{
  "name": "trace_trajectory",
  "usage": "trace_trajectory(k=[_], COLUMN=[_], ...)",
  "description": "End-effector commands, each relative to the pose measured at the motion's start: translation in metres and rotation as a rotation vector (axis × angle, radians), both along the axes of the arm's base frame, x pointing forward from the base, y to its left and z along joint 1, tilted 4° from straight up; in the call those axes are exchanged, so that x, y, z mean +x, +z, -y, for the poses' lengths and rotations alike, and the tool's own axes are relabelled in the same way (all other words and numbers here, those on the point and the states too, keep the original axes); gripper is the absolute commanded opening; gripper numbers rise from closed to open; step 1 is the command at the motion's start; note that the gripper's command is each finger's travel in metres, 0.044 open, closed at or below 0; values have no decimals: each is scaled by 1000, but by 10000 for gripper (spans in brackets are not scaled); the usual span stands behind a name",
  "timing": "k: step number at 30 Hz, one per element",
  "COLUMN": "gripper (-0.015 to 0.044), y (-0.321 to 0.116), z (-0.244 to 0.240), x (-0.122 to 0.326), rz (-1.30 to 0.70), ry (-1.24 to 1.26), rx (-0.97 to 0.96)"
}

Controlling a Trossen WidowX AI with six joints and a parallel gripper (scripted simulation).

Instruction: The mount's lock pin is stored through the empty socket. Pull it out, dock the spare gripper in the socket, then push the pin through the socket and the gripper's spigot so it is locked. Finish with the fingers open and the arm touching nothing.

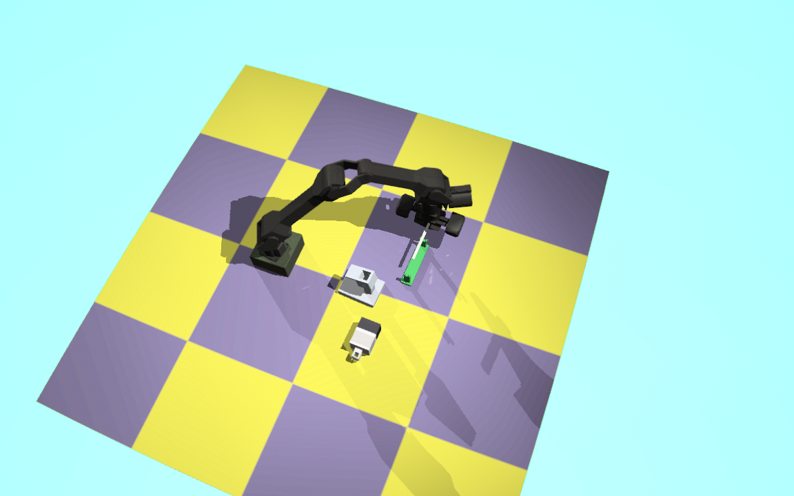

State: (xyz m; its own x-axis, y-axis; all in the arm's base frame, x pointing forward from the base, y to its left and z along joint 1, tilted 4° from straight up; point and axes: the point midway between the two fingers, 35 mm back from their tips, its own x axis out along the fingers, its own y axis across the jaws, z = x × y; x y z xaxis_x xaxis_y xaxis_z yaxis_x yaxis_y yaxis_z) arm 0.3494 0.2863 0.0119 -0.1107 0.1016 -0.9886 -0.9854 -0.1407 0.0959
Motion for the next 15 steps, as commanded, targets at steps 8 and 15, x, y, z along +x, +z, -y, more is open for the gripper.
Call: trace_trajectory(k=[8,15], gripper=[0,0], y=[-17,-27], z=[1,0], x=[-2,-2], rz=[2,6], ry=[-4,-5], rx=[1,4])
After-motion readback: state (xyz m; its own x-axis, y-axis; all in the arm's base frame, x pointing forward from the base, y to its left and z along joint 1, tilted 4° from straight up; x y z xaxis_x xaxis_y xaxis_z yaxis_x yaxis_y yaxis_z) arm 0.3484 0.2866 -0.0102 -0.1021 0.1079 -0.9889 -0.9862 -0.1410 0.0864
